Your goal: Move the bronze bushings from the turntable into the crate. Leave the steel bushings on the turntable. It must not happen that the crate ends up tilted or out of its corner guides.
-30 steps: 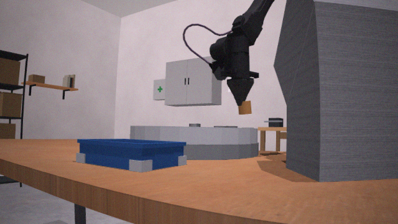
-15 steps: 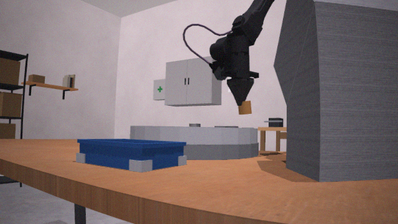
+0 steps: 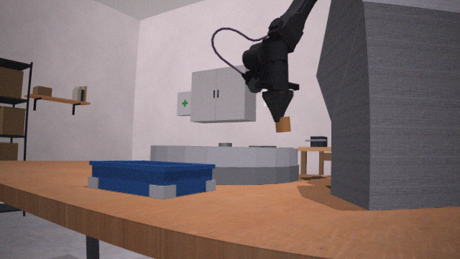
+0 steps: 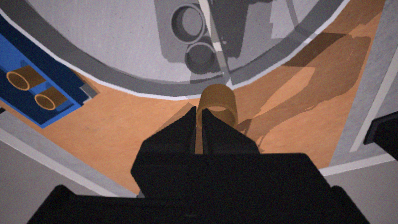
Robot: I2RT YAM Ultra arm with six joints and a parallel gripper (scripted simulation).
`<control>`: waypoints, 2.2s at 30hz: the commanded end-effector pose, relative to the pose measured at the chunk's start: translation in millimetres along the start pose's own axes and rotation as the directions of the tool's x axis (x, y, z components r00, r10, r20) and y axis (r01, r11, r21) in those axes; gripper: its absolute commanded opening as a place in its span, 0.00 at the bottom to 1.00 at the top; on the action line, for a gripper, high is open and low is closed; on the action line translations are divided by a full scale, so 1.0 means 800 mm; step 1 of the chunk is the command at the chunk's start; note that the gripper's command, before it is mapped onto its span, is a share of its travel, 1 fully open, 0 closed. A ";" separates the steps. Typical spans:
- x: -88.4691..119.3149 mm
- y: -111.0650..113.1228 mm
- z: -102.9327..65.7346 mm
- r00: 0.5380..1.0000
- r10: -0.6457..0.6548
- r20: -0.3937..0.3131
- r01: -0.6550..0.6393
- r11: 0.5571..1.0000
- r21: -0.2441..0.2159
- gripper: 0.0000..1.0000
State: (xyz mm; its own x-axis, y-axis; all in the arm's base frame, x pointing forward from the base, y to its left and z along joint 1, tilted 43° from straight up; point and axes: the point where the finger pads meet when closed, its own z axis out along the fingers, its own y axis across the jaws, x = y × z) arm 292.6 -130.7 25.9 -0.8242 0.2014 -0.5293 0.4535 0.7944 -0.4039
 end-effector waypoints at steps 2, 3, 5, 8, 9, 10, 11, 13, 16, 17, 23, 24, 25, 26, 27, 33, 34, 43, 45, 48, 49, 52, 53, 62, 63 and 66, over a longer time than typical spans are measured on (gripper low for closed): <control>-0.029 0.004 -0.015 0.997 0.029 0.067 -0.028 1.000 -0.008 0.00; -0.029 0.004 -0.015 0.997 0.029 0.067 -0.028 1.000 -0.008 0.00; -0.029 0.005 -0.015 0.997 0.028 0.066 -0.028 1.000 -0.008 0.00; -0.019 0.013 -0.007 0.999 0.008 0.036 -0.008 1.000 -0.004 0.00; -0.020 0.015 -0.007 0.999 0.010 0.038 -0.010 1.000 -0.004 0.00; -0.019 0.017 -0.007 0.999 0.009 0.037 -0.009 1.000 -0.004 0.00; -0.019 0.019 -0.007 0.999 0.007 0.035 -0.007 1.000 -0.003 0.00; -0.017 0.024 -0.007 1.000 0.003 0.029 -0.003 1.000 -0.003 0.00; -0.017 0.035 -0.007 1.000 0.001 0.026 -0.001 1.000 -0.002 0.00; -0.017 0.039 -0.007 1.000 0.001 0.026 -0.001 1.000 -0.002 0.00; -0.019 0.060 -0.007 1.000 0.001 0.027 -0.001 1.000 -0.002 0.00; -0.020 0.065 -0.008 1.000 0.001 0.027 0.000 1.000 -0.002 0.00; -0.020 0.072 -0.008 1.000 0.000 0.027 0.000 1.000 -0.002 0.00; -0.021 0.078 -0.008 1.000 0.000 0.027 0.000 1.000 -0.002 0.00; -0.021 0.085 -0.008 1.000 0.000 0.027 0.000 1.000 -0.003 0.00; -0.025 0.131 -0.009 1.000 0.000 0.029 0.000 1.000 -0.003 0.00; -0.025 0.140 -0.009 1.000 0.000 0.029 0.000 1.000 -0.003 0.00; -0.031 0.206 -0.010 1.000 0.000 0.031 0.000 1.000 -0.005 0.00; -0.032 0.225 -0.011 0.999 0.000 0.032 0.000 1.000 -0.005 0.00; -0.034 0.252 -0.011 0.999 0.000 0.033 0.000 1.000 -0.006 0.00; -0.035 0.261 -0.012 0.999 0.000 0.033 0.000 1.000 -0.006 0.00; -0.037 0.288 -0.012 0.999 0.000 0.033 0.000 1.000 -0.007 0.00; -0.037 0.296 -0.012 0.999 0.000 0.034 0.000 1.000 -0.007 0.00; -0.042 0.350 -0.014 0.999 0.000 0.035 0.000 1.000 -0.009 0.00; -0.042 0.357 -0.014 0.999 0.000 0.035 0.000 1.000 -0.009 0.00; -0.044 0.377 -0.015 0.999 0.000 0.035 0.000 1.000 -0.009 0.00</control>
State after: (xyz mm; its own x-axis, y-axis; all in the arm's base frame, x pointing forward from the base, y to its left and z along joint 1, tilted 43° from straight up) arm 451.1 83.7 -73.5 -0.8125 0.1958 -0.5491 0.4543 0.8028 -0.3861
